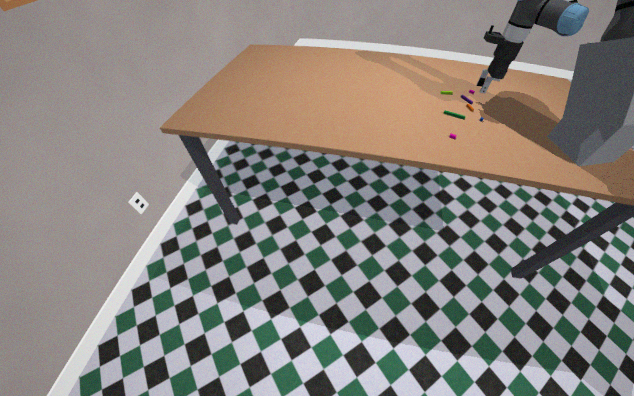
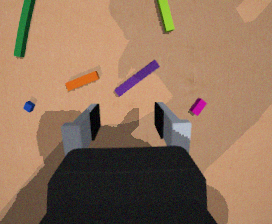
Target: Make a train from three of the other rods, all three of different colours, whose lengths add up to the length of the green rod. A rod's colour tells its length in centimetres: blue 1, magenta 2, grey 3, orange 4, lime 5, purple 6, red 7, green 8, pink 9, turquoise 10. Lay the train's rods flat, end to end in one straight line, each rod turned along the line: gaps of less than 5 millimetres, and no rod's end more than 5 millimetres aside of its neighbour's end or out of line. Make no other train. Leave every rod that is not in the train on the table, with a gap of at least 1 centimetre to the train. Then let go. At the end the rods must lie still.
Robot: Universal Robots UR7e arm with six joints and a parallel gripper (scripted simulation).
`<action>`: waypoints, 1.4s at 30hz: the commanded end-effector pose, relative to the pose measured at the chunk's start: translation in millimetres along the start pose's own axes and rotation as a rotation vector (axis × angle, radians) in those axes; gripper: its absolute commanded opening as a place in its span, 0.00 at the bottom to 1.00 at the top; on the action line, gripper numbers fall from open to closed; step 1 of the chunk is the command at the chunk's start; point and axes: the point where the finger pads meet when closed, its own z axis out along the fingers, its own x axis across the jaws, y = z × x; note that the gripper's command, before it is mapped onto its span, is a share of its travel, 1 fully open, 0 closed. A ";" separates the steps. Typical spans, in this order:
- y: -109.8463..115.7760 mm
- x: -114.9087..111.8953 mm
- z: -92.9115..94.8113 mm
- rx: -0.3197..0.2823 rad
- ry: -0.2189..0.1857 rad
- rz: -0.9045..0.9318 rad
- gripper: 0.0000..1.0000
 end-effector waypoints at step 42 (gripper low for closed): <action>-26.6 -46.4 3.1 0.000 -0.004 -0.837 1.00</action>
